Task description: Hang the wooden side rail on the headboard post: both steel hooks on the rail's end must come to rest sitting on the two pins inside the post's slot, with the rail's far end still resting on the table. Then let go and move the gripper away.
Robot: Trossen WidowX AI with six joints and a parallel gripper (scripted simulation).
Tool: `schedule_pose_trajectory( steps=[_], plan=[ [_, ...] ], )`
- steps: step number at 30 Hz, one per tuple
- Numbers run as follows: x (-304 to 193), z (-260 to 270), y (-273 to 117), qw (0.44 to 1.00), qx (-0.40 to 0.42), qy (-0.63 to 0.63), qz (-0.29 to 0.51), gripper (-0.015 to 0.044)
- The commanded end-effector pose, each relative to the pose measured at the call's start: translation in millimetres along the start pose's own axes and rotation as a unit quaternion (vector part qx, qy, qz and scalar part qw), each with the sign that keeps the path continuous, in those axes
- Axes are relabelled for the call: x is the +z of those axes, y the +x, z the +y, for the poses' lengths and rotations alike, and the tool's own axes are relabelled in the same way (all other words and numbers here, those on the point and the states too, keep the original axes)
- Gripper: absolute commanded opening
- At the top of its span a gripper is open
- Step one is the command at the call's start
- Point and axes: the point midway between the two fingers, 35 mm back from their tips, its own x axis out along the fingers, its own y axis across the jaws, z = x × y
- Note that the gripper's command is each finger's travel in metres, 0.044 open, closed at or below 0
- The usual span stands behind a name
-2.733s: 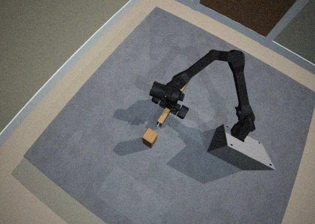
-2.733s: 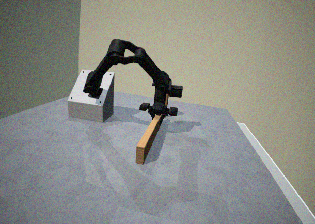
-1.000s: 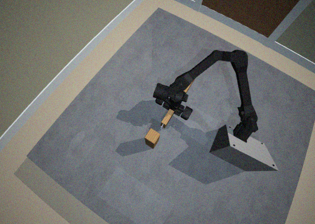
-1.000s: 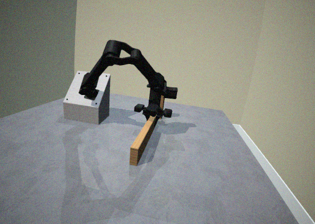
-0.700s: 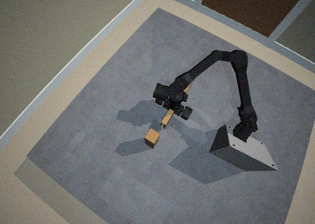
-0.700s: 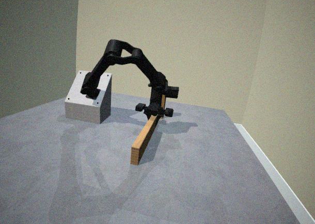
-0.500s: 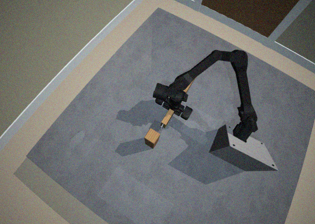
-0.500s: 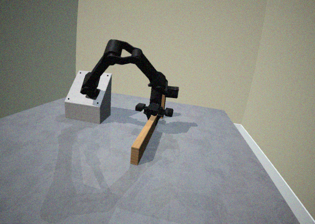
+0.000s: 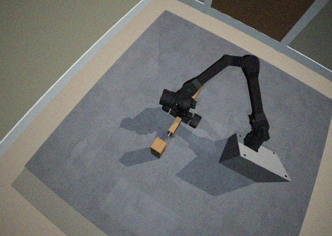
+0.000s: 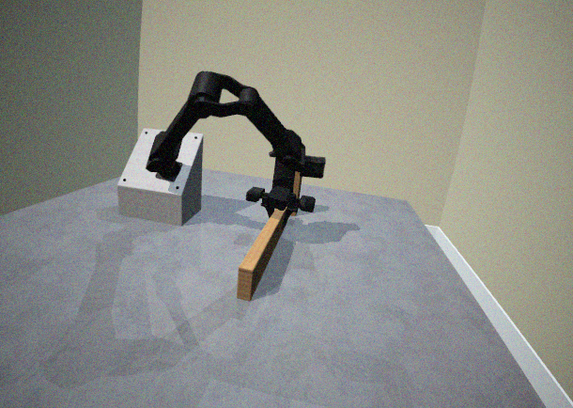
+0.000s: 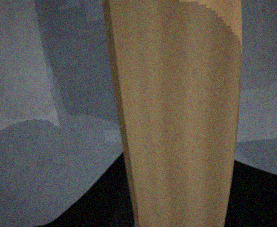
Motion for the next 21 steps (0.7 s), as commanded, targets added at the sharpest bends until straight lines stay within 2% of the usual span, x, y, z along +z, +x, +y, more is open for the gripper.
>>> schedule_pose_trajectory(
  steps=[1, 21],
  plan=[
    [-1.4, 3.4, -5.8, 1.0, 0.008, 0.003, 0.001, 0.0],
    [-1.4, 3.4, -9.1, 1.0, 0.008, 0.003, 0.002, 0.0]
  ],
)
